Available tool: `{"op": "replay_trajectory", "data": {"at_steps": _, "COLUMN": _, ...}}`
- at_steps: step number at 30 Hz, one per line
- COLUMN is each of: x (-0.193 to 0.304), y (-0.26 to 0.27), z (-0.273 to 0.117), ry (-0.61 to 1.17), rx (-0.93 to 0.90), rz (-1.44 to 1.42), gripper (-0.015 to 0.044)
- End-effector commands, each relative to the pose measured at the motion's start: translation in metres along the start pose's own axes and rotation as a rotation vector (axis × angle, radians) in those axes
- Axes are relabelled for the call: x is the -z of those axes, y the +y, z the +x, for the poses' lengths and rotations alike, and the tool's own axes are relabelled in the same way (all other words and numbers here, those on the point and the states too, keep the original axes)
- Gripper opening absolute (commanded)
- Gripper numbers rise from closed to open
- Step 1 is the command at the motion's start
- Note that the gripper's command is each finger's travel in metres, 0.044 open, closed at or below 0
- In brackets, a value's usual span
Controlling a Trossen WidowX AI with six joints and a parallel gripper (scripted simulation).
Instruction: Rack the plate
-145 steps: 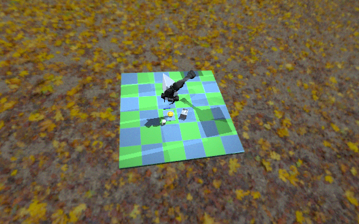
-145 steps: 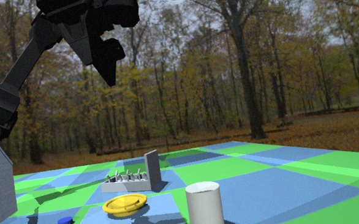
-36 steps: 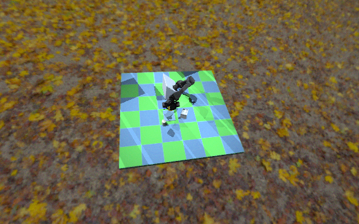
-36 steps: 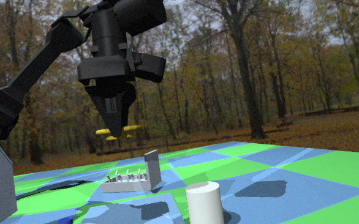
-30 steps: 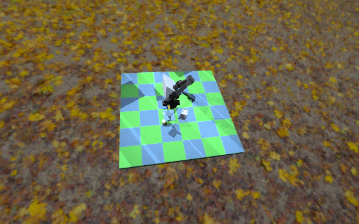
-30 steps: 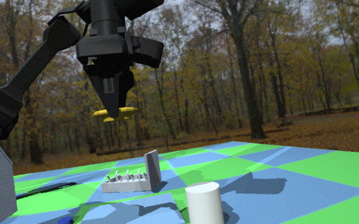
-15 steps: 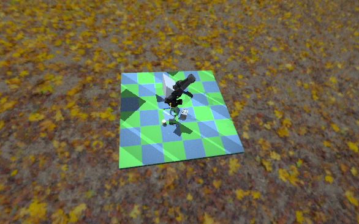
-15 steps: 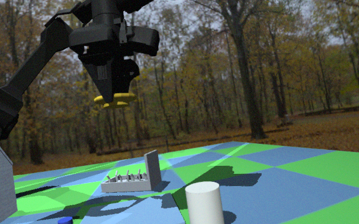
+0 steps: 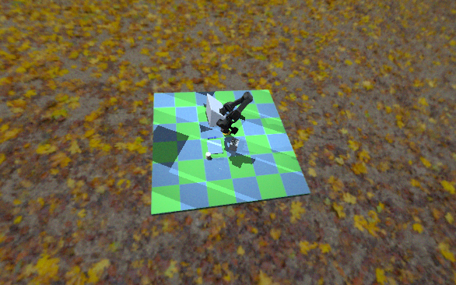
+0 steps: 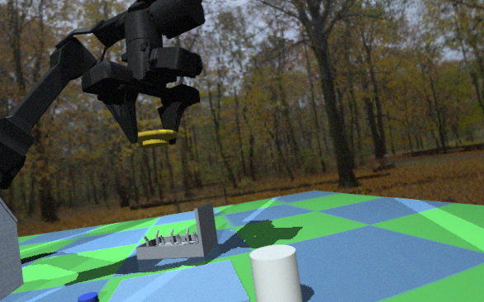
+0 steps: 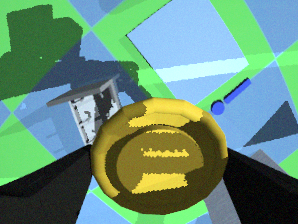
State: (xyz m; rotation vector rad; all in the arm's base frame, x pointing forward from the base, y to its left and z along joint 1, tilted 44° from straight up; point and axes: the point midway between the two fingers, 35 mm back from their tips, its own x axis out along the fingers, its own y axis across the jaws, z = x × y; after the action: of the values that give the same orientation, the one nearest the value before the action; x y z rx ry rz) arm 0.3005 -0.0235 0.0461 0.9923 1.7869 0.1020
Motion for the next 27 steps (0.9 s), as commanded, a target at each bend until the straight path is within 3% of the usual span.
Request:
{"op": "replay_trajectory", "data": {"at_steps": 1, "x": 0.017, "y": 0.01, "z": -0.001, "ry": 0.001, "rx": -0.003, "rz": 0.151, "gripper": 0.0}}
{"op": "replay_trajectory", "data": {"at_steps": 27, "x": 0.111, "y": 0.044, "z": 0.005, "ry": 0.014, "rx": -0.003, "rz": 1.045, "gripper": 0.0}}
